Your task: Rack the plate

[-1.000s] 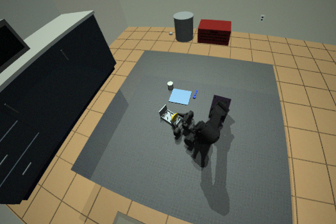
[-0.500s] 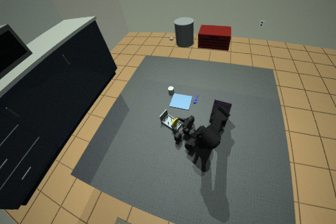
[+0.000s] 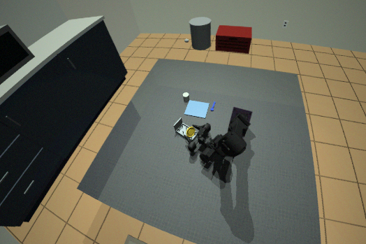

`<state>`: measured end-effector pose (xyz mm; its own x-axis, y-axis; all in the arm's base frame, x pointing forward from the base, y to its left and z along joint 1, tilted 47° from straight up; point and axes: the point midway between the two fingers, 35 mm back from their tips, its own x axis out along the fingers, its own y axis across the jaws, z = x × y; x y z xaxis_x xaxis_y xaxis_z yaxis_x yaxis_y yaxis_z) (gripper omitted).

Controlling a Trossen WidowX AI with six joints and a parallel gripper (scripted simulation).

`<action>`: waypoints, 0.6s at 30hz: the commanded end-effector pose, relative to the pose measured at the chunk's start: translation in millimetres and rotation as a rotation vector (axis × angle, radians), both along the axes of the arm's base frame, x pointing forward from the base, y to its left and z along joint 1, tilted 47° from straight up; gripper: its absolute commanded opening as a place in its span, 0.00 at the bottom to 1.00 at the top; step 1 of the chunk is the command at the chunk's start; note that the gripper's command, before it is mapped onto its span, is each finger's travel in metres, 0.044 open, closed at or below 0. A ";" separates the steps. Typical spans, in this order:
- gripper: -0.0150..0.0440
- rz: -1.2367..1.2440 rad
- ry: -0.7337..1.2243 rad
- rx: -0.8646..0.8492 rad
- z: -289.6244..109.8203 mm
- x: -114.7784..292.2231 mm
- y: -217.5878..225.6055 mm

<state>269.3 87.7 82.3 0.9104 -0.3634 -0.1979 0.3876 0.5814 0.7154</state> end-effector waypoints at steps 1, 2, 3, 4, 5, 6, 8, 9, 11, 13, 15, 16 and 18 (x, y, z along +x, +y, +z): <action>0.93 -0.001 0.002 0.004 19.9 0.1 -17.0; 0.93 -0.001 0.002 0.004 24.8 -0.3 -21.5; 0.93 -0.001 0.002 0.004 29.5 -1.0 -26.2; 0.93 -0.001 0.001 0.004 34.6 -1.0 -30.7; 0.93 -0.001 0.000 0.003 39.6 -1.3 -35.4; 0.93 -0.001 -0.001 0.003 44.6 -1.8 -40.1; 0.93 -0.001 -0.006 0.000 54.1 -3.7 -49.7; 0.93 -0.001 -0.008 -0.002 58.7 -4.9 -54.5; 0.93 -0.001 -0.015 -0.008 67.5 -8.3 -64.1; 0.93 0.000 -0.020 -0.012 72.7 -10.8 -70.0; 0.93 0.000 -0.021 -0.012 75.2 -7.7 -69.8; 0.93 0.000 -0.021 -0.012 75.2 -7.7 -69.8; 0.93 0.001 -0.004 -0.028 74.2 -6.3 -70.6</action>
